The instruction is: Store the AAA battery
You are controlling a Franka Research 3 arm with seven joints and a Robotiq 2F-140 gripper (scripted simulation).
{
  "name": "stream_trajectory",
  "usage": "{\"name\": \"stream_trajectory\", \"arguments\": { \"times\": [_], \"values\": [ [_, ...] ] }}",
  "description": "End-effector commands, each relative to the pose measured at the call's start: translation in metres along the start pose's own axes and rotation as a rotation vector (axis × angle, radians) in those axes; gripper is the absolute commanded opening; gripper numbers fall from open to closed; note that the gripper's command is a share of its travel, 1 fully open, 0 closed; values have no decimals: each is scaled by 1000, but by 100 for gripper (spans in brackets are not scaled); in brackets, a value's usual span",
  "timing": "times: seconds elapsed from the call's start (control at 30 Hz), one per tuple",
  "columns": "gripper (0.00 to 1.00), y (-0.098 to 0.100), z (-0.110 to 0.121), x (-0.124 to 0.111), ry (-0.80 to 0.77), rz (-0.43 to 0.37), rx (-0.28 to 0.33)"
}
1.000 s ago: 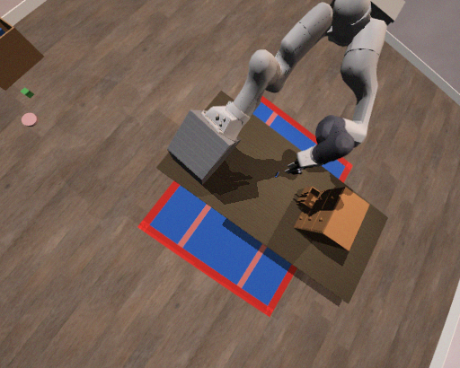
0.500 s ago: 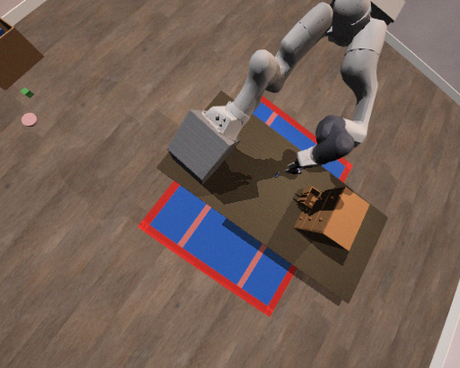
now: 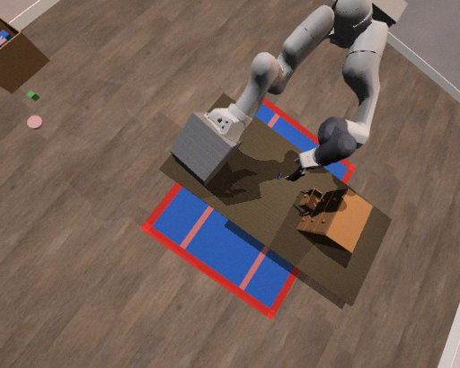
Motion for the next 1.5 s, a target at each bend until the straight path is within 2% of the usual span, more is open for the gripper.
{"name": "stream_trajectory", "arguments": {
  "times": [0.0,0.9,1.47],
  "values": [
    [100,0,0,0,0,0,0],
    [100,0,0,-1,11,0,0],
    [100,0,-1,-4,84,0,0]
  ]
}}
Point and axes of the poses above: the point where the finger pads meet when closed, its own y axis back along the fingers, its own z axis across the jaws, x = y × z, the point moved 10 cm from there along y, back along the fingers, and after that the axes turned 12 degrees about y, right-handed, at the moved point
